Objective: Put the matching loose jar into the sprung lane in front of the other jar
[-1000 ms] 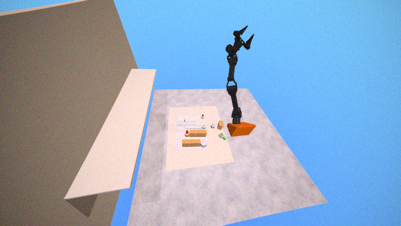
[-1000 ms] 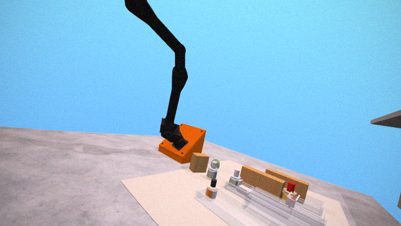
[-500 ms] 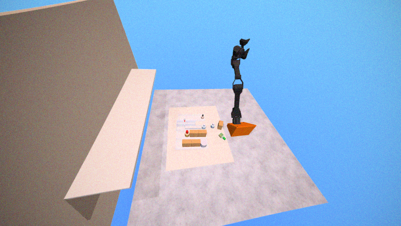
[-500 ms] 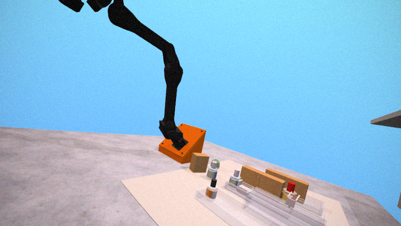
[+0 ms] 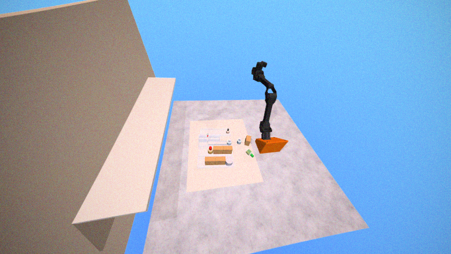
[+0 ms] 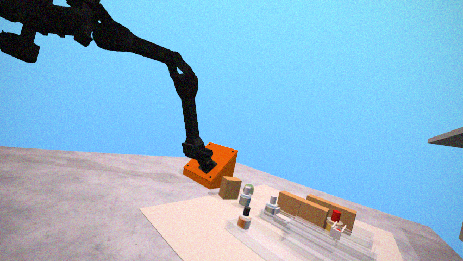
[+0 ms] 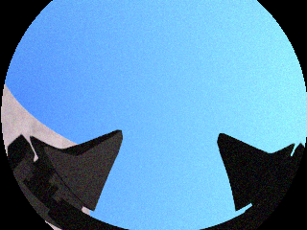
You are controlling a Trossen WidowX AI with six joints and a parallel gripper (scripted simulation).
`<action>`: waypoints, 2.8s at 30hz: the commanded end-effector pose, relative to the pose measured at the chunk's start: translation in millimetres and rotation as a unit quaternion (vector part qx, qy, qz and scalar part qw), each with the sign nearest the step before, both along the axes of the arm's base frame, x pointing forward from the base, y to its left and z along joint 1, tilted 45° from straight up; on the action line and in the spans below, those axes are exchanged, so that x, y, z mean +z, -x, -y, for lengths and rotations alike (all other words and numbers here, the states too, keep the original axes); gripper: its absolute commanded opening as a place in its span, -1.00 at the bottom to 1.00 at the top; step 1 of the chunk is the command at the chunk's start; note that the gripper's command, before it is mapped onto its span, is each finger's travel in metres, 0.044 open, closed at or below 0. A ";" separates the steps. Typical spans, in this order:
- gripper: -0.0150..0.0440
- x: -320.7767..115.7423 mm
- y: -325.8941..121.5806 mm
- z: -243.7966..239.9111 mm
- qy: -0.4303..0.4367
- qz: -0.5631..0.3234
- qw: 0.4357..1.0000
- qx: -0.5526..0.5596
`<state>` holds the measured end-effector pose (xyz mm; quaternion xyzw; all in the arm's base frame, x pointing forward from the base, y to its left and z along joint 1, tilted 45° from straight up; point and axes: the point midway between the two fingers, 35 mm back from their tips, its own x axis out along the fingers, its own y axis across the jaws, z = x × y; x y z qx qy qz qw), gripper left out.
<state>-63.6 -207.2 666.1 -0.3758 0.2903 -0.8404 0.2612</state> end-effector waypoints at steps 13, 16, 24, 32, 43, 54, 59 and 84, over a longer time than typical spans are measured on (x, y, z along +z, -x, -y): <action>1.00 -120.2 -169.6 106.7 -0.164 0.063 0.941 0.290; 1.00 -152.3 -212.2 109.0 -0.205 0.075 0.914 0.341; 1.00 -236.2 -313.8 76.5 -0.313 0.092 0.832 0.448; 1.00 -334.0 -389.0 7.3 -0.438 0.093 0.744 0.497; 1.00 -466.7 -415.6 -128.1 -0.591 0.044 0.649 0.478; 1.00 -569.3 -333.6 -248.9 -0.657 -0.080 0.638 0.392; 1.00 -588.9 -287.0 -271.4 -0.636 -0.137 0.665 0.366; 1.00 -626.9 -292.9 -237.7 -0.634 -0.139 0.667 0.365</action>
